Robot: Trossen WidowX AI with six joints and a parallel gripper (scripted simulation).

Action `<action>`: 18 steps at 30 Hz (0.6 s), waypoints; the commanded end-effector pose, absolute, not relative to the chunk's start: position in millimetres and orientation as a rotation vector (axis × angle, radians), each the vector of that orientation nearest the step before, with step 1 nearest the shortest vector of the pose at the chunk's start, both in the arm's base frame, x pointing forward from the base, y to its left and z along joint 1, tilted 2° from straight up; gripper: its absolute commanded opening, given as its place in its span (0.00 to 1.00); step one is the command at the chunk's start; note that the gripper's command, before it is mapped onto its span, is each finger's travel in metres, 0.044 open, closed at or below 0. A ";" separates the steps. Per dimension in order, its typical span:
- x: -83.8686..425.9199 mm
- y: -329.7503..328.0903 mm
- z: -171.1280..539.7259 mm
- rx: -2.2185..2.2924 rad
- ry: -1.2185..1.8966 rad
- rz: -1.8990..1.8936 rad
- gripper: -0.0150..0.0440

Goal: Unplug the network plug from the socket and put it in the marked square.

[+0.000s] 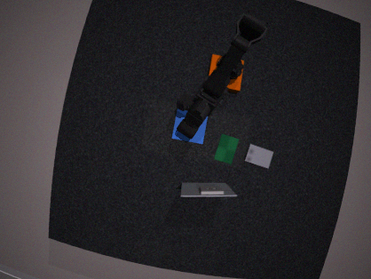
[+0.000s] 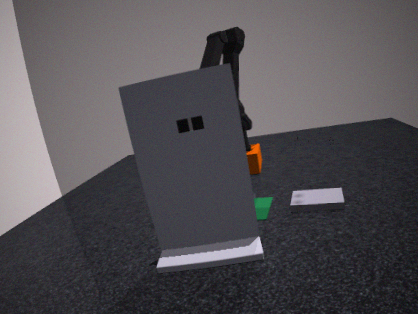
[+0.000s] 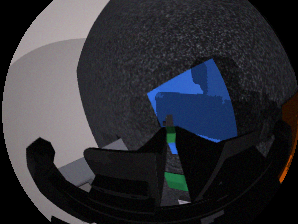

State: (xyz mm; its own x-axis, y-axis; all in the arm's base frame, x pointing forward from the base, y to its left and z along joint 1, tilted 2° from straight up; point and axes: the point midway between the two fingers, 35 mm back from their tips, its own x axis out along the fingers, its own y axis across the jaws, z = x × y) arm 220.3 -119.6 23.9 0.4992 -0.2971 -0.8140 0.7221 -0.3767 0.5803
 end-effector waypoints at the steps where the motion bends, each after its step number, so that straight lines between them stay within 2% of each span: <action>1: 219.1 -119.4 18.3 1.620 0.373 -1.136 0.25; 18: 216.9 -118.8 -0.9 1.620 0.374 -1.136 0.25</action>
State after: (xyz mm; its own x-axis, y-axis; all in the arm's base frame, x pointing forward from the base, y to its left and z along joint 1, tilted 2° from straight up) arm 218.4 -119.8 3.2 0.4975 -0.2989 -0.8144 0.7209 -0.3798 0.5798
